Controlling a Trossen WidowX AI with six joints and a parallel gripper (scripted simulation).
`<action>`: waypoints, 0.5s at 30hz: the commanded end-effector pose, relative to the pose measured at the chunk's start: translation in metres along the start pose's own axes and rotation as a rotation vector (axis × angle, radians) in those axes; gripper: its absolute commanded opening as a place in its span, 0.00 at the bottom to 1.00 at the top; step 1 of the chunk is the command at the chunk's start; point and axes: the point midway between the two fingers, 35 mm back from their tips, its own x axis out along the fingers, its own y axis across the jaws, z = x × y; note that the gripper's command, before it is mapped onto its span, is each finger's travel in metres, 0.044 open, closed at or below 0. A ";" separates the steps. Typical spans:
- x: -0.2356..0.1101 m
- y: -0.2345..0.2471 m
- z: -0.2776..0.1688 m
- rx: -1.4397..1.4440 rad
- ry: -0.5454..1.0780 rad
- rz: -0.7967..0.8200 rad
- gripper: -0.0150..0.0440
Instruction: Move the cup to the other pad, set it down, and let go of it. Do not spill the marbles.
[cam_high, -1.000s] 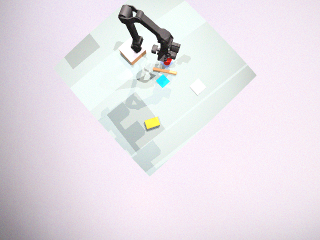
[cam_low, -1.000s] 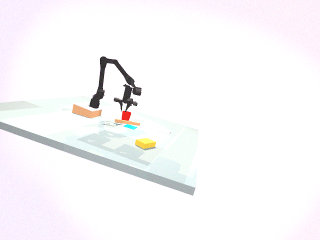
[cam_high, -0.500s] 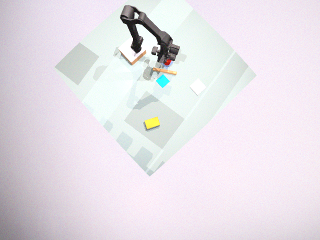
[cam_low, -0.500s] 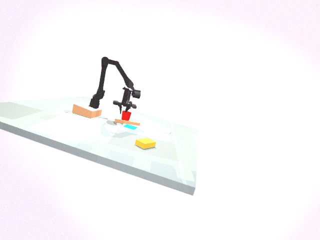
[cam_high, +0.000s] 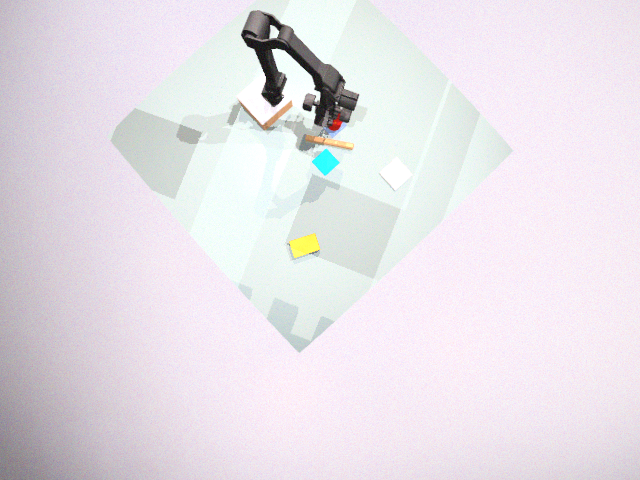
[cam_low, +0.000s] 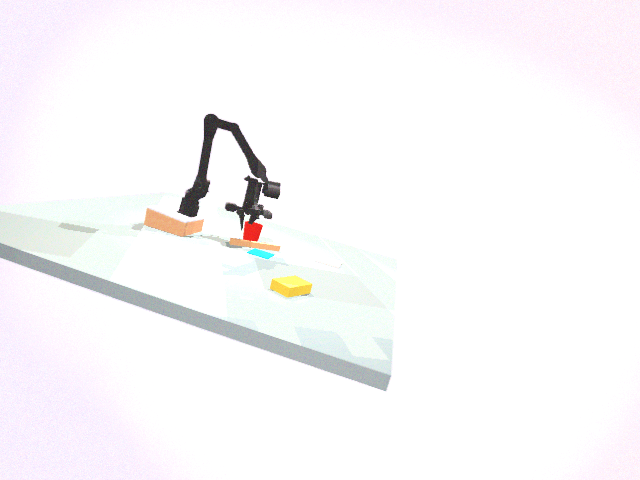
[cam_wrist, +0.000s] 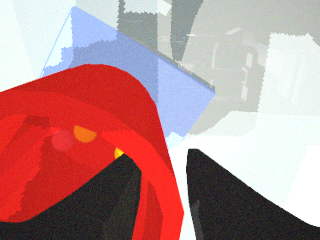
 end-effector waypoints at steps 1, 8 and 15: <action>0.000 0.000 0.000 0.000 0.000 0.000 0.36; 0.000 0.000 0.000 0.000 0.000 0.000 0.28; -0.004 0.001 0.000 0.000 0.000 0.001 0.25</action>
